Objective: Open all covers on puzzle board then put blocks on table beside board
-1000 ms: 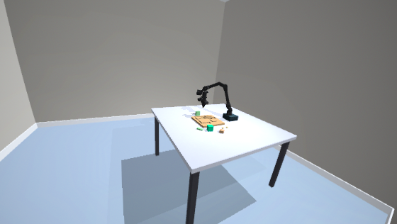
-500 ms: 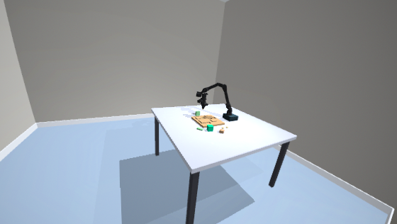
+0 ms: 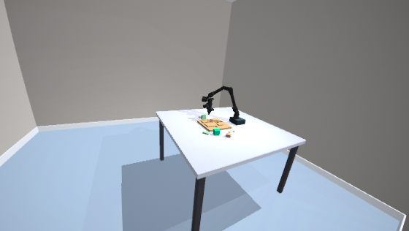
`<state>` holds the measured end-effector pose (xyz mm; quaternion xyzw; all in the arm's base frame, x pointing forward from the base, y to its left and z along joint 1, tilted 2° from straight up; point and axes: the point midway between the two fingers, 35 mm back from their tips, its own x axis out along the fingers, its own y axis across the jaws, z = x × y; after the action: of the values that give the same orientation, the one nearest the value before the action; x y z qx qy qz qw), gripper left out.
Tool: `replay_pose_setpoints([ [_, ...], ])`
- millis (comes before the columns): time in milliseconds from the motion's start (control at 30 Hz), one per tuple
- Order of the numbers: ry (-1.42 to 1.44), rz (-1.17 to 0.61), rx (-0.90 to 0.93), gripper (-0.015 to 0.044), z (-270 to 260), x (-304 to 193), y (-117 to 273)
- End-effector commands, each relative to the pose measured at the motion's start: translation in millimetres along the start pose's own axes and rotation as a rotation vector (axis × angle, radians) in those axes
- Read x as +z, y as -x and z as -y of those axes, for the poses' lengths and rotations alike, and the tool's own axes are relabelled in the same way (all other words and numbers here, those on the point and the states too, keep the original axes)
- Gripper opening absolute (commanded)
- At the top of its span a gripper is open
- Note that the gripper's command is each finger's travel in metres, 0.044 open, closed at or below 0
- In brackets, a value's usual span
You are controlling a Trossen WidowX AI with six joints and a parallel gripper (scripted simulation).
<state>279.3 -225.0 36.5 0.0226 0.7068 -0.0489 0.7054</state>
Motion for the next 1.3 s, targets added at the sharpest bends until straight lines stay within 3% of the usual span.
replay_pose_setpoints([
  [0, 0.005, -0.004, 0.000, 0.0080, -0.1, -1.0, -8.7],
  [1033, 0.005, -0.004, 0.000, 0.0080, -2.7, -5.4, -54.3],
  [1267, 0.000, -0.002, 0.001, 0.0264, -2.5, -4.3, -50.6],
])
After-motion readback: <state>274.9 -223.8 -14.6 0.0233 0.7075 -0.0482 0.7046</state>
